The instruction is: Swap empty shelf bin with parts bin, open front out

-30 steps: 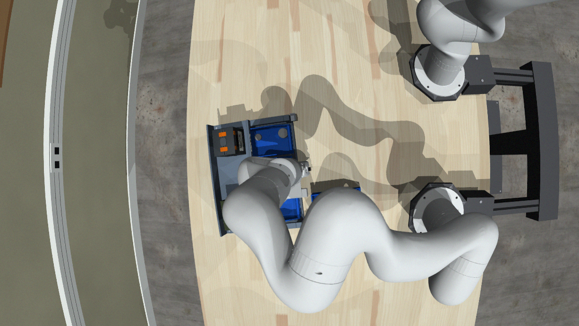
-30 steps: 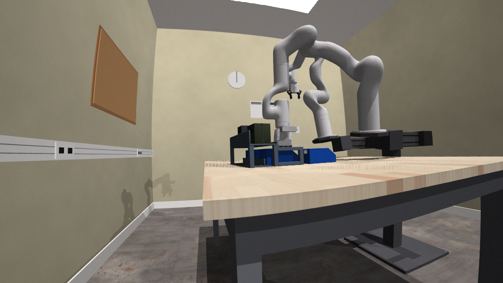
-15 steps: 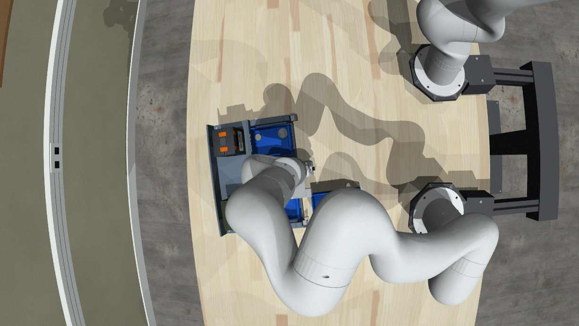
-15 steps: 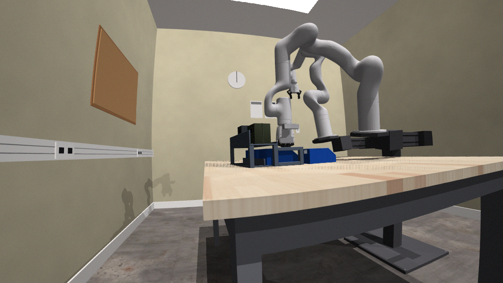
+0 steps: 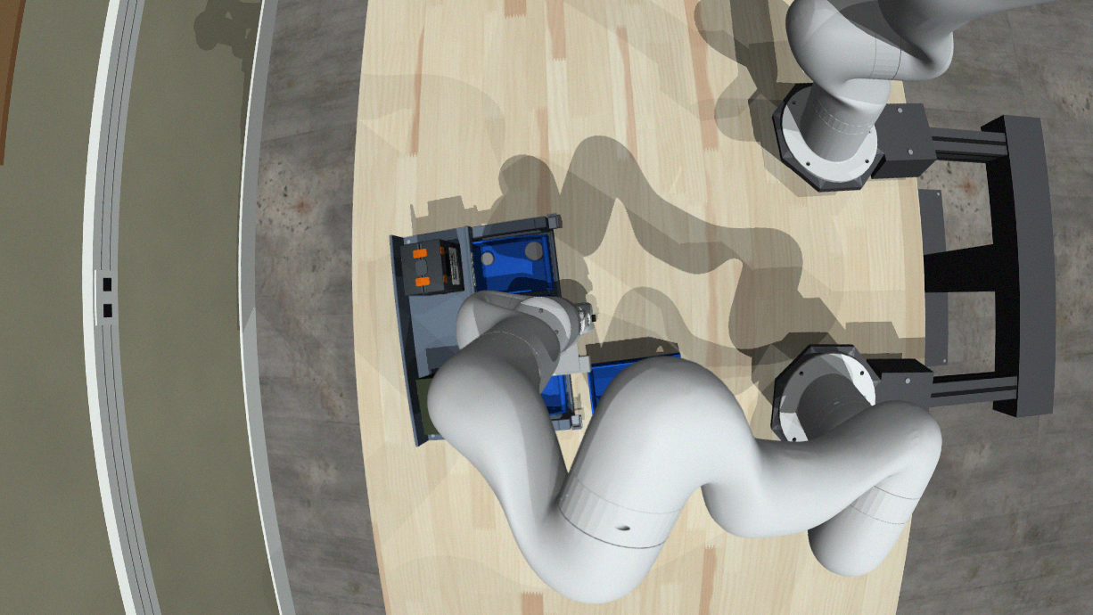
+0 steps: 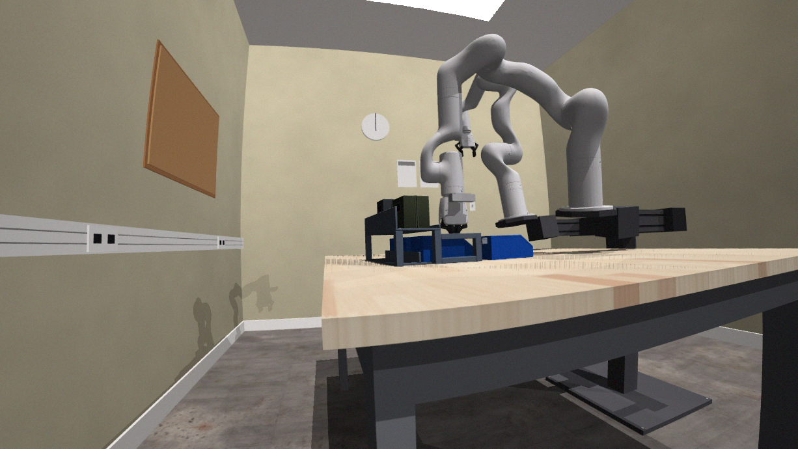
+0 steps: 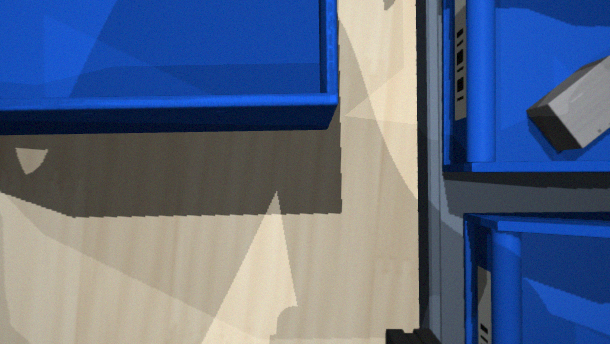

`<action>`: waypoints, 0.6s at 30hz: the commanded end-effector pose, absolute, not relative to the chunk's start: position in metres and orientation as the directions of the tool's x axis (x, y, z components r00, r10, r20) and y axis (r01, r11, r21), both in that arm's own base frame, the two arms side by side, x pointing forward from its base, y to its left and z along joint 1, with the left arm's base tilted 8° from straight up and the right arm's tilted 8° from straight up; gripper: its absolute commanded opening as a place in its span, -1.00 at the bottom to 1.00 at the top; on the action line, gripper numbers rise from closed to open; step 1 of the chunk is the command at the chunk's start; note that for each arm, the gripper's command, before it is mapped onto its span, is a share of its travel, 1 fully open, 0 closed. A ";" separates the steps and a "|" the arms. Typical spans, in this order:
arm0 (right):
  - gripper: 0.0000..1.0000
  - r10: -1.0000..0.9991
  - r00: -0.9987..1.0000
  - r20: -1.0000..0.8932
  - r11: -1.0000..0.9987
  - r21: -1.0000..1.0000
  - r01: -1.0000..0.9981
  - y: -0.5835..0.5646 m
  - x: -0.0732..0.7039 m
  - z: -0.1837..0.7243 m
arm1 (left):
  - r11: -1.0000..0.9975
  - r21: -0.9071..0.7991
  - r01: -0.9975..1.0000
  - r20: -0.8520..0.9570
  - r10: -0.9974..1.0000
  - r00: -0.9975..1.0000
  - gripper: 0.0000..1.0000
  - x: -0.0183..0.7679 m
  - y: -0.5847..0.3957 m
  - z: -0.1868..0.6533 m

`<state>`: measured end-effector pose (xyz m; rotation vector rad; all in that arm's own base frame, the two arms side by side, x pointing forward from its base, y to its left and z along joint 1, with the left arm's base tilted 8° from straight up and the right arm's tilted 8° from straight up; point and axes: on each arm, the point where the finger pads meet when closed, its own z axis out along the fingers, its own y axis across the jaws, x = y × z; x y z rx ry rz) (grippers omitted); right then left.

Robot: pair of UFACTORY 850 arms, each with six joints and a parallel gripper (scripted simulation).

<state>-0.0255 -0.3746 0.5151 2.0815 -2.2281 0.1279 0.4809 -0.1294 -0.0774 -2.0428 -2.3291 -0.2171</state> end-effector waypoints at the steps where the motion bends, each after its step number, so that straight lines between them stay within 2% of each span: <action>1: 1.00 -0.990 -0.067 0.125 0.068 0.000 -0.998 -0.375 -0.026 0.516 | 0.125 0.080 0.989 0.119 0.984 -0.134 -1.00 0.481 -0.131 -0.069; 18: 1.00 -0.990 -0.067 0.125 0.068 0.000 -0.998 -0.375 -0.026 0.516 | 0.125 0.080 0.989 0.119 0.984 -0.134 -1.00 0.478 -0.137 -0.024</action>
